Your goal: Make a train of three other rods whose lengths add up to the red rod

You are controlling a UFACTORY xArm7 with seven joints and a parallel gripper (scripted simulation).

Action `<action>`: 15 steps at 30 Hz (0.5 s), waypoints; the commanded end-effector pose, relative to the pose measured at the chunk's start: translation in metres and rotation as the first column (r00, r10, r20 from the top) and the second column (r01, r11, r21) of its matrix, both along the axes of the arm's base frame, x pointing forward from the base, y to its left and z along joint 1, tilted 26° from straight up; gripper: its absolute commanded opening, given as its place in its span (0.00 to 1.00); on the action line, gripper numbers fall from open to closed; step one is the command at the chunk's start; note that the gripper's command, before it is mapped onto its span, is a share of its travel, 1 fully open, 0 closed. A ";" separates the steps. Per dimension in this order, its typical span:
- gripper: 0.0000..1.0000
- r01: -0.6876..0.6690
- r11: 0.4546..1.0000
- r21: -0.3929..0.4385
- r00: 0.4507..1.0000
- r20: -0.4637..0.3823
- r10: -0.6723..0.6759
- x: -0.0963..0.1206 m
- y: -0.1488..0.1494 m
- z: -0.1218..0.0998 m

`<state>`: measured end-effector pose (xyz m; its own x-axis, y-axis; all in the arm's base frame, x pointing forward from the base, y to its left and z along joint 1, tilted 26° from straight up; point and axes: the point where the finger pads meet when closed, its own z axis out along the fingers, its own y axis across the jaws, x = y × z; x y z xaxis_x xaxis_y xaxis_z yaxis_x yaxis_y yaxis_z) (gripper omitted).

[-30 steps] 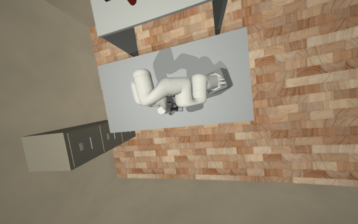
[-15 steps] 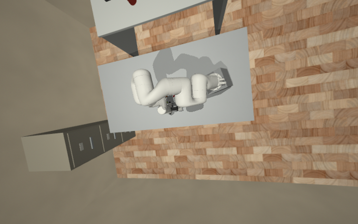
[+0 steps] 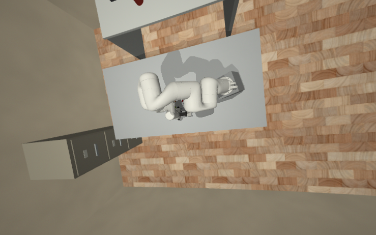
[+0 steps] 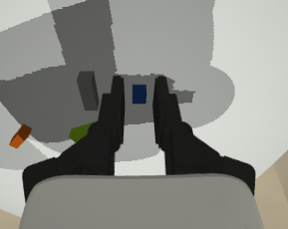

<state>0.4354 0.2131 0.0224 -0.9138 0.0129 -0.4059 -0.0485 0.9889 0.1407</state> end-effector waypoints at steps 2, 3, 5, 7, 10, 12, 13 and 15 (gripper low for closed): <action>0.24 0.000 1.000 0.001 1.000 0.002 0.000 0.001 0.000 0.001; 0.24 0.000 1.000 0.001 1.000 0.002 0.000 0.001 0.000 0.001; 0.24 0.000 1.000 0.001 1.000 0.002 0.000 0.001 0.000 0.001; 0.24 0.000 1.000 0.001 1.000 0.002 0.000 0.001 0.000 0.001; 0.24 0.000 1.000 0.001 1.000 0.002 0.000 0.001 0.000 0.001; 0.24 0.000 1.000 0.001 1.000 0.002 0.000 0.001 0.000 0.001; 0.24 0.000 1.000 0.001 1.000 0.002 0.000 0.001 0.000 0.001; 0.04 0.000 1.000 0.001 1.000 0.002 0.000 0.001 0.000 0.001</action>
